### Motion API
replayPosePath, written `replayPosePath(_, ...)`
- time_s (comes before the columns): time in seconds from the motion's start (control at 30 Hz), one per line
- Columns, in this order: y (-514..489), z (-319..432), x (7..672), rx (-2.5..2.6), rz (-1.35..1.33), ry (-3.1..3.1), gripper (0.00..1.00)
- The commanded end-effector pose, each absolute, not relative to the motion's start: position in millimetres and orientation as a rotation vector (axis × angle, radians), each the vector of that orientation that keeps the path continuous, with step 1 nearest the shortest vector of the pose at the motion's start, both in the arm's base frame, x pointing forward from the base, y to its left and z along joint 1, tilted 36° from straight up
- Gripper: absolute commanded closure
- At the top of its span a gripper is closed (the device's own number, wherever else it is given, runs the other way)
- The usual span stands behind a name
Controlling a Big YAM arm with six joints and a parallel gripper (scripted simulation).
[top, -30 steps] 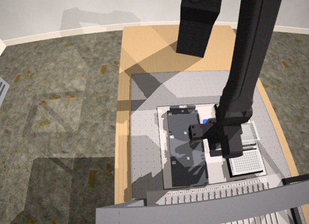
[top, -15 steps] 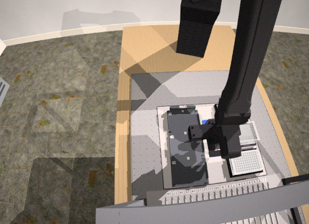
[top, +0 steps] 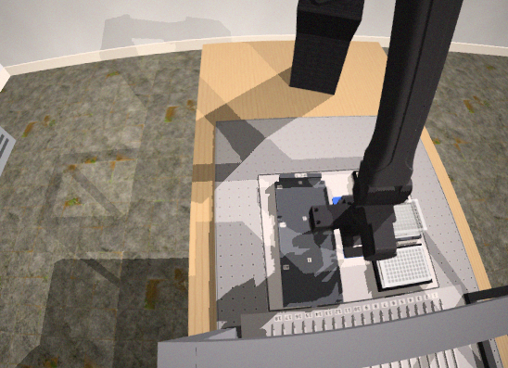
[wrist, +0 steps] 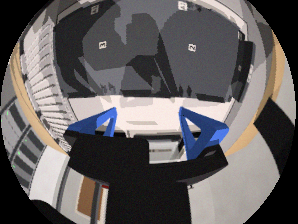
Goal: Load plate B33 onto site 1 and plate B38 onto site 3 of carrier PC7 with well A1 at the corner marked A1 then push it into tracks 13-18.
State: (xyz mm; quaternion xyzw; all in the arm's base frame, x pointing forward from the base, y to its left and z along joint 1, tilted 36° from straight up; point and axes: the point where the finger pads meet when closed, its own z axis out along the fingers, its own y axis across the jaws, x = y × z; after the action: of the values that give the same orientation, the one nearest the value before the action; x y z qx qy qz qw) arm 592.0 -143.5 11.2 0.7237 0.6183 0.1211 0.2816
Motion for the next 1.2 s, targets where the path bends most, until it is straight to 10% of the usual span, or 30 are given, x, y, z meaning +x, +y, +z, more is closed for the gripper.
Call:
replayPosePath(0.0,-157.8,12.0,601.7,1.933,0.332,1.63,0.0)
replayPosePath(1.17,-162.6,9.5,601.3,1.933,0.332,1.63,0.0)
